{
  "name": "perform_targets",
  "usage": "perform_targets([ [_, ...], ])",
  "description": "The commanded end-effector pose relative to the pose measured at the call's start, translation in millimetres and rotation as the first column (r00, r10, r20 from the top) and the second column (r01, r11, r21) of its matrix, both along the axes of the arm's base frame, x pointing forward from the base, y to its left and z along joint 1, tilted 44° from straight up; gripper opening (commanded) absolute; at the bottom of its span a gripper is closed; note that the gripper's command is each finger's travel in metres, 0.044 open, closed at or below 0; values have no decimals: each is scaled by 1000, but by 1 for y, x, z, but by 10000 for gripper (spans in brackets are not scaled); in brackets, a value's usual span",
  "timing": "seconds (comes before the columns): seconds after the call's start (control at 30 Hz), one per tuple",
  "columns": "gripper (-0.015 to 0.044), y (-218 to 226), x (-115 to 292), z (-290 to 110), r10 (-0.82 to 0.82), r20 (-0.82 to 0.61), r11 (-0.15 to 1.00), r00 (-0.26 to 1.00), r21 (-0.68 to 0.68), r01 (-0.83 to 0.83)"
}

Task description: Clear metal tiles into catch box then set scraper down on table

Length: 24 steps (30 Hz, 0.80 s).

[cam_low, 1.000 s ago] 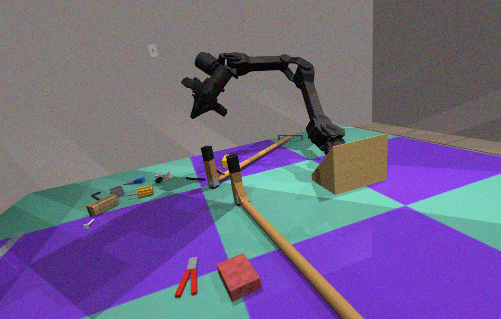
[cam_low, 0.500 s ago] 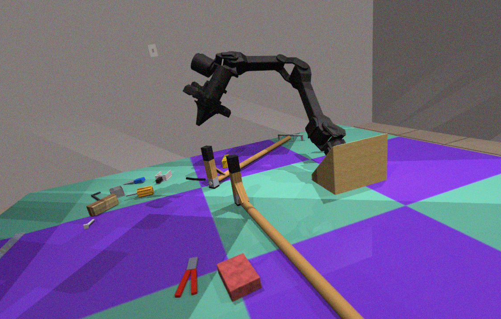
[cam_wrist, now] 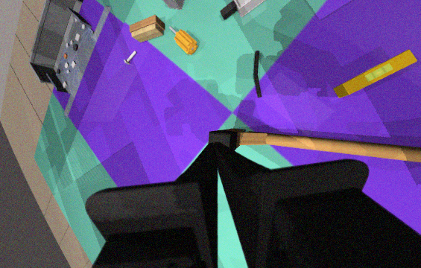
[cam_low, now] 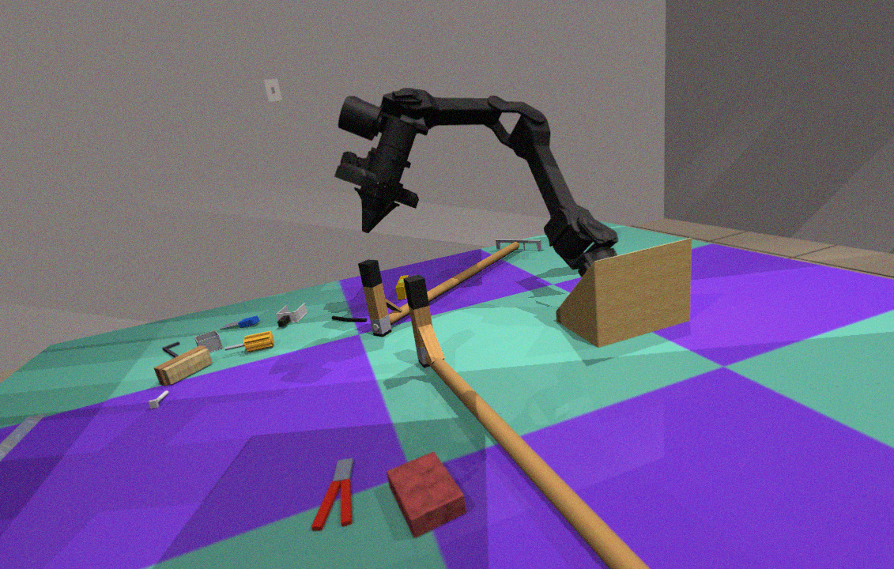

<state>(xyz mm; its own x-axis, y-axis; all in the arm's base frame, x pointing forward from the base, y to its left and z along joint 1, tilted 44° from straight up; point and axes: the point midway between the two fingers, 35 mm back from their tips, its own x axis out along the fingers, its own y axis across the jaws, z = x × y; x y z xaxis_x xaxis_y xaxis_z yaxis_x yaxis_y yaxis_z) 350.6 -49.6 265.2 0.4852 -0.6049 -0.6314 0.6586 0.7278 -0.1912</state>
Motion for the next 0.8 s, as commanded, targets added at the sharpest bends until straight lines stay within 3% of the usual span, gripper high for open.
perform_targets([
  [0.0, 0, 4, -3, -8, -3, -45, 999, 999, -33, 2],
  [0.77, 0, 24, -24, -35, -2, -275, 966, 962, -249, -69],
])
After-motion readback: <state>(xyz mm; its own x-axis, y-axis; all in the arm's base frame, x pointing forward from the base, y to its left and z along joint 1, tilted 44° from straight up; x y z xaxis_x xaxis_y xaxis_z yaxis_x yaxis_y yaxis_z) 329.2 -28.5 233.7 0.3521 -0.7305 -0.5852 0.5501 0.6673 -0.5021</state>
